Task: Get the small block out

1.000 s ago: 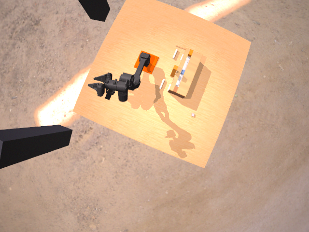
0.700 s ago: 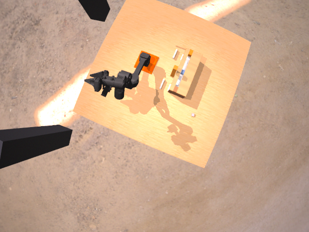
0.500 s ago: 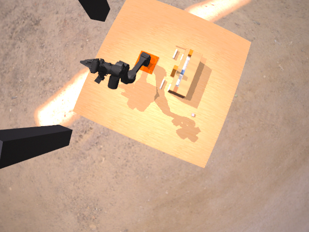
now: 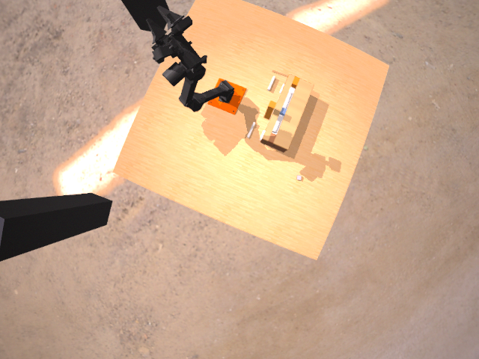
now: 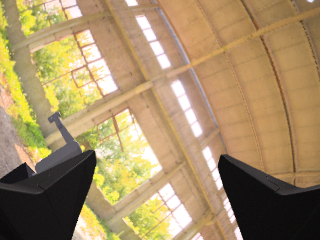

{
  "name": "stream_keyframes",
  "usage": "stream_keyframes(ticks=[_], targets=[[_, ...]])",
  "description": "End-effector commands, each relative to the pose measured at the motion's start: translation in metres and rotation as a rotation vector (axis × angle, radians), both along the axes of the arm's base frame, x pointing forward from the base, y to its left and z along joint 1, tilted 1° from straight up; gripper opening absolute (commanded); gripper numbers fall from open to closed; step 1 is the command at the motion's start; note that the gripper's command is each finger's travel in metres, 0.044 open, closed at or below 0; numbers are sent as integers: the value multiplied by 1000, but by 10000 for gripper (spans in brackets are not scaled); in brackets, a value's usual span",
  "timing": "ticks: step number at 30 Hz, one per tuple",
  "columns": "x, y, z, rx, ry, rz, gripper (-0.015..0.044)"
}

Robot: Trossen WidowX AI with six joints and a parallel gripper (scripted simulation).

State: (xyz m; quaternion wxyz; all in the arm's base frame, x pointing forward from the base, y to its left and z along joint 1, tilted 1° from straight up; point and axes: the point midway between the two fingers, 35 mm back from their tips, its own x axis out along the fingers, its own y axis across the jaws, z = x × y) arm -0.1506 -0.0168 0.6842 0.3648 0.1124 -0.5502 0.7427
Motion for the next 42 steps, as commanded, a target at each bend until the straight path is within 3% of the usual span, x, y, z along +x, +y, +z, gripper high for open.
stream_keyframes(ticks=[1, 11, 20, 31, 42], targets=[[41, 64, 10, -178, 207, -73, 400], [171, 172, -7, -474, 719, -269, 400], [309, 210, -66, -615, 1245, -460, 400], [441, 180, -167, -618, 1882, -651, 400], [522, 85, -303, -442, 2594, -861, 400]])
